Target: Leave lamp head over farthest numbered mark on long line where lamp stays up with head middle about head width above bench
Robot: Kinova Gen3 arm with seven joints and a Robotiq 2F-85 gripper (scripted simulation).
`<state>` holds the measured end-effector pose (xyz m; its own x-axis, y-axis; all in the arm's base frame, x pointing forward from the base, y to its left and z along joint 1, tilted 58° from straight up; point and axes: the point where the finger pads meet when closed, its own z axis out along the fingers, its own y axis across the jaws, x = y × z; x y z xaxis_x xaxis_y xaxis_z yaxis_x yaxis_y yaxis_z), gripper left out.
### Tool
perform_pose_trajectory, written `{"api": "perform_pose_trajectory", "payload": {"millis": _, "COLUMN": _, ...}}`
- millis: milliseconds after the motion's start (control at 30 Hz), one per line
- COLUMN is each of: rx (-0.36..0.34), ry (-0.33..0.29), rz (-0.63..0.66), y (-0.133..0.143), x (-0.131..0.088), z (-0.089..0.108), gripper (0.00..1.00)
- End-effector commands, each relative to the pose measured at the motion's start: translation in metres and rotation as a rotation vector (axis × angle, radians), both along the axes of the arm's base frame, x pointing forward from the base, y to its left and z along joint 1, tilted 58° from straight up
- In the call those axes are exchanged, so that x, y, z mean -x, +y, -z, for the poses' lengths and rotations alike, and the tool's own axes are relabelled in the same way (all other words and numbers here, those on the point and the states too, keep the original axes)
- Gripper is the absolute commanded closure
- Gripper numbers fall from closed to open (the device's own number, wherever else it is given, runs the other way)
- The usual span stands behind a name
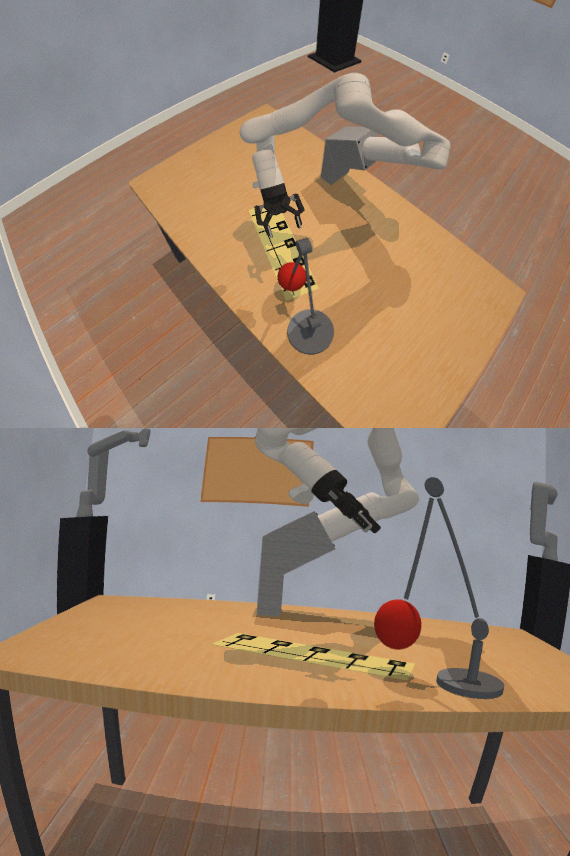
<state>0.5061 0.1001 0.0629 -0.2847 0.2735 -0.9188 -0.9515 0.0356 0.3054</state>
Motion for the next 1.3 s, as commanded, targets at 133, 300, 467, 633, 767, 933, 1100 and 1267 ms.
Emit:
{"api": "perform_pose_trajectory", "payload": {"millis": 133, "rx": 0.0, "ry": 0.002, "rz": 0.0, "y": -0.0013, "x": 0.0004, "z": 0.0002, "gripper": 0.0}}
{"api": "perform_pose_trajectory", "payload": {"millis": 300, "rx": 0.0, "ry": 0.0, "rz": -0.001, "y": 0.0012, "x": 0.0, "z": -0.0008, "gripper": 0.0}}
{"api": "perform_pose_trajectory", "payload": {"millis": 467, "rx": 0.0, "ry": 0.0, "rz": -0.001, "y": 0.0019, "x": -0.0001, "z": -0.0012, "gripper": 0.0}}
{"api": "perform_pose_trajectory", "payload": {"millis": 633, "rx": 0.0, "ry": 0.0, "rz": 0.0, "y": 0.001, "x": -0.0001, "z": -0.0009, "gripper": 0.0}}
{"api": "perform_pose_trajectory", "payload": {"millis": 767, "rx": 0.0, "ry": 0.0, "rz": 0.0, "y": 0.0002, "x": -0.0001, "z": -0.0008, "gripper": 0.0}}
{"api": "perform_pose_trajectory", "payload": {"millis": 933, "rx": 0.0, "ry": 0.0, "rz": 0.001, "y": -0.0007, "x": 0.0, "z": -0.0006, "gripper": 0.0}}
{"api": "perform_pose_trajectory", "payload": {"millis": 1100, "rx": 0.0, "ry": 0.0, "rz": 0.001, "y": -0.0007, "x": 0.0, "z": -0.0006, "gripper": 0.0}}
{"api": "perform_pose_trajectory", "payload": {"millis": 1267, "rx": 0.0, "ry": 0.0, "rz": 0.001, "y": -0.0007, "x": 0.0, "z": -0.0006, "gripper": 0.0}}
